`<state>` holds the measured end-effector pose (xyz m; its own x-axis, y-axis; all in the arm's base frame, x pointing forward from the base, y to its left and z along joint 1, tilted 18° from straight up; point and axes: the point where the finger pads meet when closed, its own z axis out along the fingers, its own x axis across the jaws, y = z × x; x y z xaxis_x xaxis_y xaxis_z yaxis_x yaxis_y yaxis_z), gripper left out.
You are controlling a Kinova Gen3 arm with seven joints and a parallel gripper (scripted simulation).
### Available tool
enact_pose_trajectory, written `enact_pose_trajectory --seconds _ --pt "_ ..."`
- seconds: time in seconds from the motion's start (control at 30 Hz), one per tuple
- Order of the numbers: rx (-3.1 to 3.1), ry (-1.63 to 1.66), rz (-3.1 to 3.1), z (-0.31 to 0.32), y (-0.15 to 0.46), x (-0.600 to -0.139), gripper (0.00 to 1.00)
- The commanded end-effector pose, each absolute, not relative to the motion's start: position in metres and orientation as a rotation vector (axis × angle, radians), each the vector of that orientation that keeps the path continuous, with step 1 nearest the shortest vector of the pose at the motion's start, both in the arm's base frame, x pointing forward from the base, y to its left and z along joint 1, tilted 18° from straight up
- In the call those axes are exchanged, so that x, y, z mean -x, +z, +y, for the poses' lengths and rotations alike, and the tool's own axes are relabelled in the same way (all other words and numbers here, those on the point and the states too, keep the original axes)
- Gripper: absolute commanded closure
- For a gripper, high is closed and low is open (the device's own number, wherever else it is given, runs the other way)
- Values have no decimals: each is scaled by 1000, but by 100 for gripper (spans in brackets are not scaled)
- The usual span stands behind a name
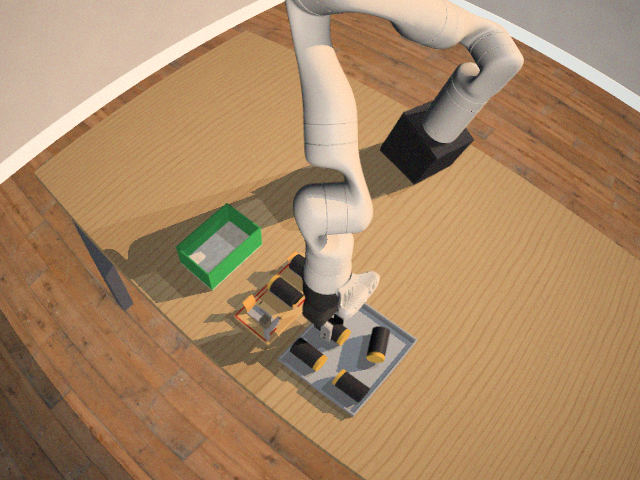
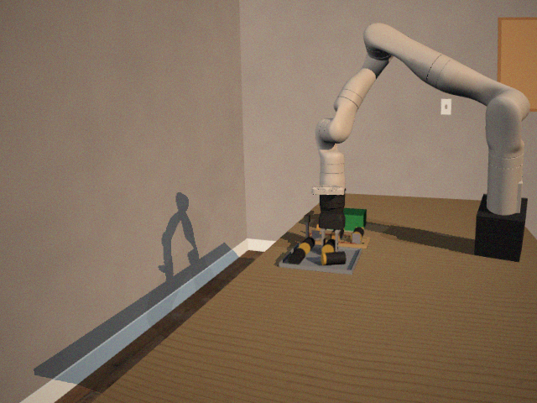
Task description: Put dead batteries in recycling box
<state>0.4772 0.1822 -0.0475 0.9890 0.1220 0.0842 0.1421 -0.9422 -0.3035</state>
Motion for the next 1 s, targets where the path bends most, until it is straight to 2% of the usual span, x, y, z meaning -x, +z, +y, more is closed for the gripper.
enact_pose_trajectory --seconds 0.0,0.97 --pt "2820 -94 -192 182 -47 -478 43" --pt "2820 -94 -192 177 -32 -477 43"
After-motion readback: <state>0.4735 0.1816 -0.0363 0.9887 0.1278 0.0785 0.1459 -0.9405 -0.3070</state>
